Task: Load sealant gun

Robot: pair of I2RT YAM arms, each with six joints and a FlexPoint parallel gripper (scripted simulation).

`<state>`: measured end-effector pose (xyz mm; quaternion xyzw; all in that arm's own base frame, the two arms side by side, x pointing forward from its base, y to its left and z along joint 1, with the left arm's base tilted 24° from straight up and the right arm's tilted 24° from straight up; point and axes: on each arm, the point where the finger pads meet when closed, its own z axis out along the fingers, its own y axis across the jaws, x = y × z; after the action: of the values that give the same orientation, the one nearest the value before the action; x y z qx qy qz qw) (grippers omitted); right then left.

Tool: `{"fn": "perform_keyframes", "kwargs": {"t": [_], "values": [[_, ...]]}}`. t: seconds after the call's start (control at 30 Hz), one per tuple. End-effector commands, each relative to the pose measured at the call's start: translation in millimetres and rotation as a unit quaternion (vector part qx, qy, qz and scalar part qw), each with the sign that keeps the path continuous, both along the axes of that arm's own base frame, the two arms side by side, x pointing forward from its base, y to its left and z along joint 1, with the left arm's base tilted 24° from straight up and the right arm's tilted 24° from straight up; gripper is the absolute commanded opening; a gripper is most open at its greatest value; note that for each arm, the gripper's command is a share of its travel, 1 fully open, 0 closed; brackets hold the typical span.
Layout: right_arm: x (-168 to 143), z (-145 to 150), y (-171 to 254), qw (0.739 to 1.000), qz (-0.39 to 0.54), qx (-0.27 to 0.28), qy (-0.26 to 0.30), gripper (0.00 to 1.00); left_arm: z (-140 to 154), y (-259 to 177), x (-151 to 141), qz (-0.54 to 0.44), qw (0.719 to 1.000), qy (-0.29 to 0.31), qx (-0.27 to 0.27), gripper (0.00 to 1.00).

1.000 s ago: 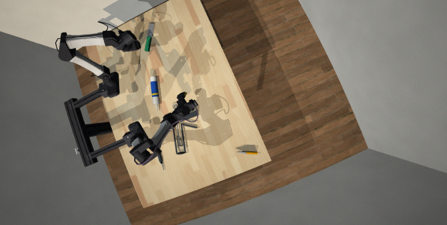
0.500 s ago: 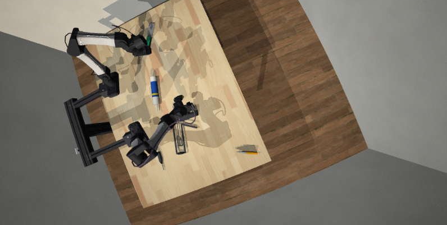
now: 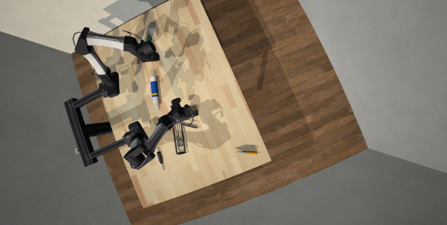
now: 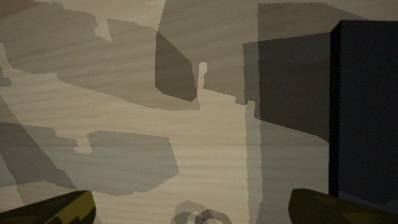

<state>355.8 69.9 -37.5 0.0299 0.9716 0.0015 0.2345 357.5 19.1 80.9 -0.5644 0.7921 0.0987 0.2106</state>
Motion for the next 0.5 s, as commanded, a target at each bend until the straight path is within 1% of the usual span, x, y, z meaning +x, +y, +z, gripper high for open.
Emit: {"fn": "perform_keyframes", "kwargs": {"t": [0.0,0.13,0.2,0.23,0.27,0.47], "values": [[-14.9,3.2,-4.0,1.000,-0.013,-0.015,0.014,0.91,-6.0,-28.9,19.0,-0.012,0.999,-0.011,-0.031,0.62],[-23.9,2.5,-8.8,0.999,-0.023,-0.025,0.025,0.91,-16.7,-47.8,26.4,-0.019,0.999,-0.005,-0.049,0.62],[-23.9,2.5,-8.8,0.999,-0.023,-0.025,0.025,0.91,-16.7,-47.8,26.4,-0.019,0.999,-0.005,-0.049,0.62],[-26.9,-0.7,-13.6,0.999,-0.030,-0.029,0.033,0.91,-20.0,-51.5,25.5,-0.020,0.998,0.002,-0.051,0.62],[-26.7,2.1,-12.4,0.999,-0.029,-0.028,0.029,0.91,-22.1,-53.5,24.8,-0.022,0.998,0.008,-0.051,0.62],[-40.9,2.5,-17.9,0.997,-0.042,-0.044,0.044,0.91,-39.7,-86.6,36.3,-0.034,0.996,0.012,-0.082,0.62]]}}
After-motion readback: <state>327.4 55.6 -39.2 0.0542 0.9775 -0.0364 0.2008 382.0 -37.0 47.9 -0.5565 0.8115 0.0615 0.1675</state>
